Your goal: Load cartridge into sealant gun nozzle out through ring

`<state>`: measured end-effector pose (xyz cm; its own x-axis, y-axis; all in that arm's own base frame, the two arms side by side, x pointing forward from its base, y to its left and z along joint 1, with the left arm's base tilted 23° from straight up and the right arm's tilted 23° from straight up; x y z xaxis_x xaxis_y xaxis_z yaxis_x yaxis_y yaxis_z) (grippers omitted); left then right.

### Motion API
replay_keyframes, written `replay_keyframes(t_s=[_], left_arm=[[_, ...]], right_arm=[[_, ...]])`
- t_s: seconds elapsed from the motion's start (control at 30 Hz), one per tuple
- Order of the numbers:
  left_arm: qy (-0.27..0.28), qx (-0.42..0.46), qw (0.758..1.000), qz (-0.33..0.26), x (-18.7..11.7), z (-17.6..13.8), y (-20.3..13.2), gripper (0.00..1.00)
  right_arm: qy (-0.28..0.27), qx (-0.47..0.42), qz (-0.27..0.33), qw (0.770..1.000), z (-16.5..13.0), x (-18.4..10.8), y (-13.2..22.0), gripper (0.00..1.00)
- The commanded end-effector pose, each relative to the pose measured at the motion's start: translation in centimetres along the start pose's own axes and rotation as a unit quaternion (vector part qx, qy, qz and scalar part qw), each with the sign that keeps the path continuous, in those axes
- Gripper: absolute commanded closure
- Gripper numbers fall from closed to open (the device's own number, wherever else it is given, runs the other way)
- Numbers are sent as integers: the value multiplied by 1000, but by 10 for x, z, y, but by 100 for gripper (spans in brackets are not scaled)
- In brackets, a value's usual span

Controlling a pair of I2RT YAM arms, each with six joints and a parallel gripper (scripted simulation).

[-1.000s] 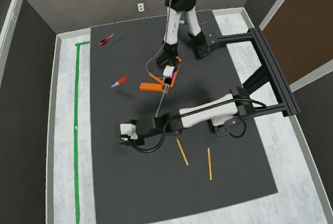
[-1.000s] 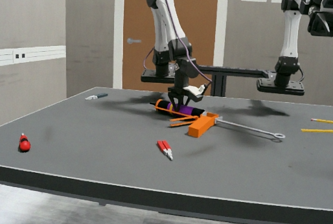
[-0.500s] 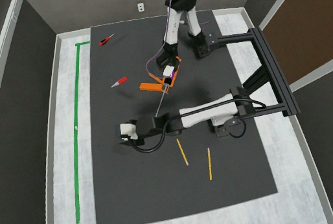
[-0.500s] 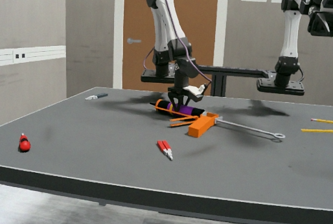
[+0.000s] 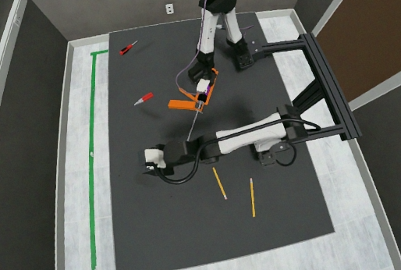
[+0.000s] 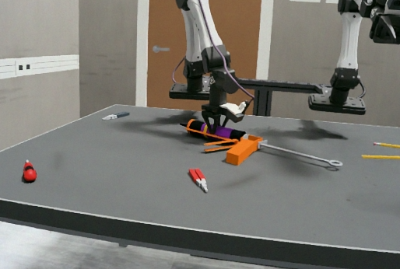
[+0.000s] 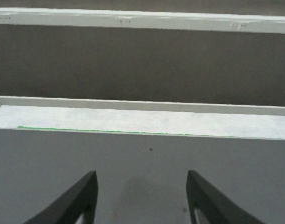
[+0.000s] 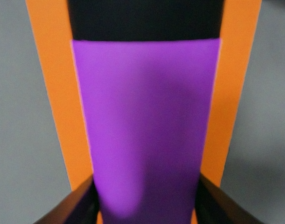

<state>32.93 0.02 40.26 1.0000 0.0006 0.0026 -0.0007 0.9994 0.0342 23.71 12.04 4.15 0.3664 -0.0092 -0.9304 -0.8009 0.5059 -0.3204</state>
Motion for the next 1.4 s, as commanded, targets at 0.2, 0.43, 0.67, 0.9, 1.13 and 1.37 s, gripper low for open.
replay_keyframes(t_s=[0.2, 0.43, 0.67, 0.9, 1.13, 1.37], left_arm=[[-14, -5, 1000, -1, -8, 16, -2, 50], [-14, -5, 1000, -1, -8, 16, -2, 50], [-14, -5, 1000, -1, -8, 16, -2, 50], [-14, -5, 1000, -1, -8, 16, -2, 50], [-14, -5, 1000, -1, -8, 16, -2, 50], [-14, -5, 1000, -1, -8, 16, -2, 50]], right_arm=[[8, -10, 12, 1000, -7, 1, 6, 43], [8, -8, 12, 1000, -7, 1, 7, 43], [8, -8, 12, 1000, -7, 1, 7, 43], [8, -8, 12, 1000, -7, 1, 7, 43], [8, -8, 12, 1000, -7, 1, 7, 43], [8, -8, 12, 1000, -7, 1, 7, 43]])
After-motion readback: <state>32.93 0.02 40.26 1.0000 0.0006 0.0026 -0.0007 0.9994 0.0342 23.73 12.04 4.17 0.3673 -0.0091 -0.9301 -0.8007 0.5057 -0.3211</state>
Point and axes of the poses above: on each arm, the point where the finger pads meet when closed, its own x axis out along the fingers, its own y axis across the jaws, z = x × y, the point moved 5 cm from there along -x, back along the fingers, and after that the axes turned 2 degrees about x, right-handed, at the moved point
